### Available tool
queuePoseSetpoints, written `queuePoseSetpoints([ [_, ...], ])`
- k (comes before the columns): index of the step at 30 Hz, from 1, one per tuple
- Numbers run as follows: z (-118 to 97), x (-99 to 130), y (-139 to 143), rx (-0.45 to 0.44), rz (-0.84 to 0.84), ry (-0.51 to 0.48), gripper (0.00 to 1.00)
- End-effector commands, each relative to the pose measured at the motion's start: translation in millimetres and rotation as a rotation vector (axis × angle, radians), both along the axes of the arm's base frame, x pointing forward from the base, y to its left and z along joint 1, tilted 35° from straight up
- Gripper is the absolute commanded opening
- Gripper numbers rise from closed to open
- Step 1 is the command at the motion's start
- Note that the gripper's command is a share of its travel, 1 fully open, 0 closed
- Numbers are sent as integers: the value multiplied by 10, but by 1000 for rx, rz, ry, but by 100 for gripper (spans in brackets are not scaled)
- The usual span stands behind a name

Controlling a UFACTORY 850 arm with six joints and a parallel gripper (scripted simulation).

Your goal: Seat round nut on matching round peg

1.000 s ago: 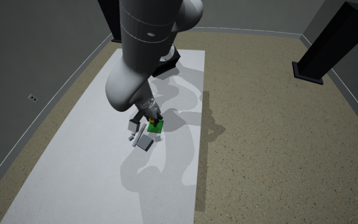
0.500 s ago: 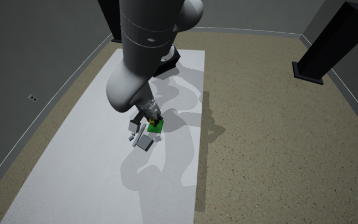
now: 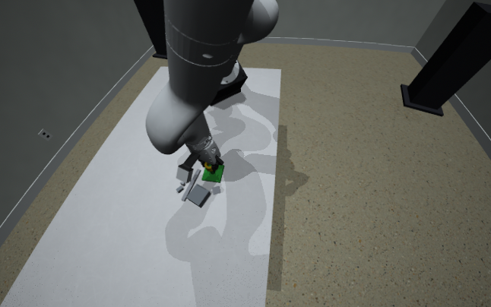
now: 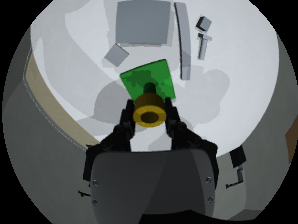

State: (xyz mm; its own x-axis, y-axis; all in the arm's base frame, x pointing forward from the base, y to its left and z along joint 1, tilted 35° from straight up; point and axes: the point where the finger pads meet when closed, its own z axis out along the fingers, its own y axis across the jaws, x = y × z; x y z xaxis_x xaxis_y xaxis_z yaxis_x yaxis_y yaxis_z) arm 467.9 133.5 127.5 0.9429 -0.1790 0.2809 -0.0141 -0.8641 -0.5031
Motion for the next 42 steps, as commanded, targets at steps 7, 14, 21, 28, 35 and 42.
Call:
queuePoseSetpoints([
  [7, -93, 49, 58, 0, 0, -1, 0],
  [14, -216, 99, 126, -2, 0, 0, 0],
  [21, -337, 141, 189, -5, -1, 0, 0],
  [28, -348, 144, 194, -5, -1, 0, 0],
  [35, -348, 144, 194, -5, -1, 0, 0],
  [42, -348, 144, 194, -5, -1, 0, 0],
])
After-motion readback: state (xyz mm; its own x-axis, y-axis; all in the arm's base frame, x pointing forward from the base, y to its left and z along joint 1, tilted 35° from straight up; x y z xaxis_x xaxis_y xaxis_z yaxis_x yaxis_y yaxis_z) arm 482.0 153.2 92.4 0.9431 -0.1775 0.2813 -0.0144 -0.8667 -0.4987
